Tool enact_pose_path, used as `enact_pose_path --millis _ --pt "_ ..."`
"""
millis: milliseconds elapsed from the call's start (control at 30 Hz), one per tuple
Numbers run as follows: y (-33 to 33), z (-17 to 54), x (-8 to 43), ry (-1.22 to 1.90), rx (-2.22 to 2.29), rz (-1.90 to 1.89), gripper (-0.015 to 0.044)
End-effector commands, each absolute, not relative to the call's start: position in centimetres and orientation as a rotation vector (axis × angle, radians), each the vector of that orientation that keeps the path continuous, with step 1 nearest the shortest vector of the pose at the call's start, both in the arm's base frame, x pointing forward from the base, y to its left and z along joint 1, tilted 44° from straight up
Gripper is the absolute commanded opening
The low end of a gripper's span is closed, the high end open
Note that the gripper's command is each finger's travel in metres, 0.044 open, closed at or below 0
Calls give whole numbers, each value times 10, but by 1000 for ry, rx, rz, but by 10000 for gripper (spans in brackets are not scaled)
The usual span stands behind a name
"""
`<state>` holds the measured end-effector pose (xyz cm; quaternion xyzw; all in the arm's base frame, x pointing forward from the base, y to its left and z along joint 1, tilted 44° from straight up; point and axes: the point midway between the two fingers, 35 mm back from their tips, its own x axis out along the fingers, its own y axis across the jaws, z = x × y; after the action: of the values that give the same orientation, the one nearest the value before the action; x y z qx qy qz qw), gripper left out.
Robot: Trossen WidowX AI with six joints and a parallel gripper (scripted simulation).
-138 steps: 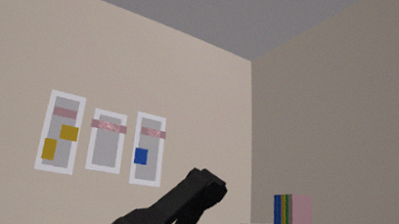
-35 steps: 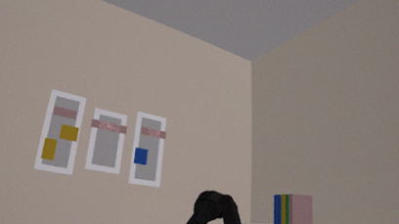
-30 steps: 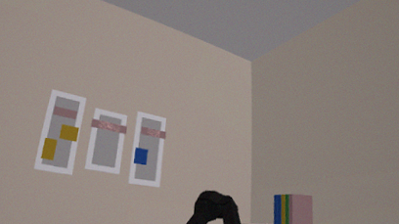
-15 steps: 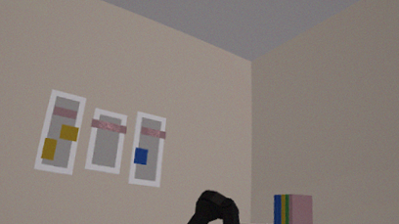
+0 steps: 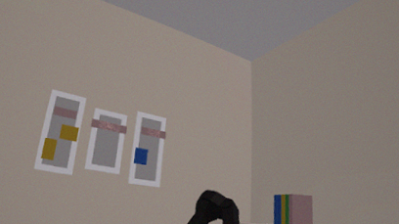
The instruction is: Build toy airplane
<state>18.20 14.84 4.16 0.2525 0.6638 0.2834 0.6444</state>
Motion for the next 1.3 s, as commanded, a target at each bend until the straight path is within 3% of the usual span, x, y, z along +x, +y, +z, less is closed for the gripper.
enact_pose_path --millis 0,200,267,1267 --pt "148 40 181 1516 575 639 79" --pt "148 40 181 1516 575 639 39" --pt "148 40 181 1516 575 639 0" --pt "86 96 194 1520 549 623 0"
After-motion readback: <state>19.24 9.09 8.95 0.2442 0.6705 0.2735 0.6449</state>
